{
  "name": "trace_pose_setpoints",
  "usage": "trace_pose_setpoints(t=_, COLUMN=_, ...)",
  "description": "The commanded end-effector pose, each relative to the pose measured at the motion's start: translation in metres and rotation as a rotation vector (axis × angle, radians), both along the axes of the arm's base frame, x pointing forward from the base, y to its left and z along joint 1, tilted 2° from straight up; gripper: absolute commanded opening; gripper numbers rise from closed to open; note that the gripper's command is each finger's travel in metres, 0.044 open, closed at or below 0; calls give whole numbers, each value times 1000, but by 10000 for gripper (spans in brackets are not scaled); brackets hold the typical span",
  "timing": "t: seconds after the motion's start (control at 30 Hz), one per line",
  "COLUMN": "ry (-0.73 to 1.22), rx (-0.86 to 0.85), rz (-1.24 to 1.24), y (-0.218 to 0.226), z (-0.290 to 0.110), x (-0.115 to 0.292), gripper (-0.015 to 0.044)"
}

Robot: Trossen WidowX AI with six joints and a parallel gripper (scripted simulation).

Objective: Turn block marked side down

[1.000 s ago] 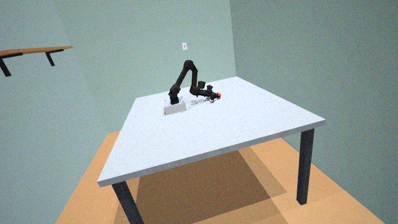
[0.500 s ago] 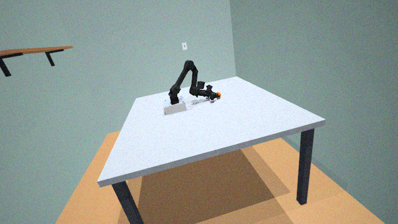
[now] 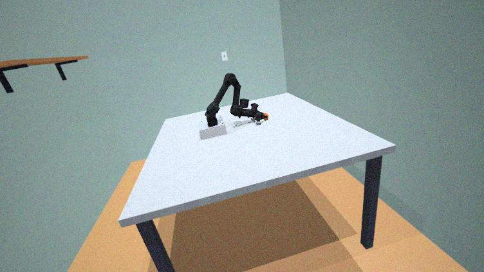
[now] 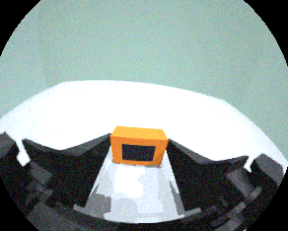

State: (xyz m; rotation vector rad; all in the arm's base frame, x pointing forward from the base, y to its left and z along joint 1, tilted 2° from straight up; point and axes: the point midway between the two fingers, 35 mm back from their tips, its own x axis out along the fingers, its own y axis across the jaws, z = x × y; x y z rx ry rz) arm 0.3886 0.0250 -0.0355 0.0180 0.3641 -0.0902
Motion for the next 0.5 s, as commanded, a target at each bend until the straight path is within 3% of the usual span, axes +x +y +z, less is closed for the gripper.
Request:
trace_pose_setpoints(t=0.0, ry=0, rx=-6, rz=-1, y=0, z=0, x=0, gripper=420)
trace_pose_setpoints(t=0.03, ry=0, rx=-6, rz=-1, y=0, z=0, x=0, gripper=440)
trace_pose_setpoints(t=0.47, ry=0, rx=-6, rz=-1, y=0, z=0, x=0, gripper=440)
